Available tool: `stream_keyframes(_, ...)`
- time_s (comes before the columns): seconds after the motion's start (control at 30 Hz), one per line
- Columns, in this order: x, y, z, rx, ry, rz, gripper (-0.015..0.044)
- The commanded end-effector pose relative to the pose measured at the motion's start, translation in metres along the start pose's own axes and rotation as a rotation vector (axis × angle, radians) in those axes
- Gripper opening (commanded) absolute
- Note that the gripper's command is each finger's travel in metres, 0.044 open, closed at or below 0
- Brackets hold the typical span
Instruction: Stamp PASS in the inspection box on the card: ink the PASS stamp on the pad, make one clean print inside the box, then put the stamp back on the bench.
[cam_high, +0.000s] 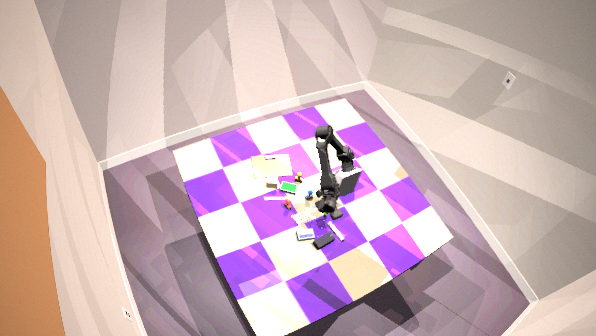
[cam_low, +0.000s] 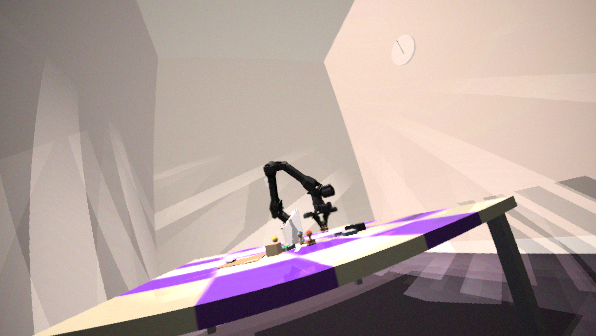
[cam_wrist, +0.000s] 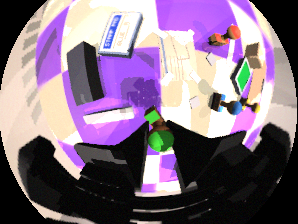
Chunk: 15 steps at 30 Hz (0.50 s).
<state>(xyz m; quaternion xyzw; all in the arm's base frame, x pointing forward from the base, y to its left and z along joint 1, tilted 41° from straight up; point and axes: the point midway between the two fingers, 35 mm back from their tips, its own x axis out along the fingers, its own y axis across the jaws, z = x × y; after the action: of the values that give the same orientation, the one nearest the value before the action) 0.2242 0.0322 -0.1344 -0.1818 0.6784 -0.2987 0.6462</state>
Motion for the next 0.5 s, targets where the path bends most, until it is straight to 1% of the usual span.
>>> stream_keyframes(0.0, -0.0034, 0.0013, 0.0013, 0.008, 0.000, 0.007, 0.0000)
stream_keyframes(0.47, -0.0103, 0.0012, 0.0012, 0.008, 0.000, 0.007, 0.0000)
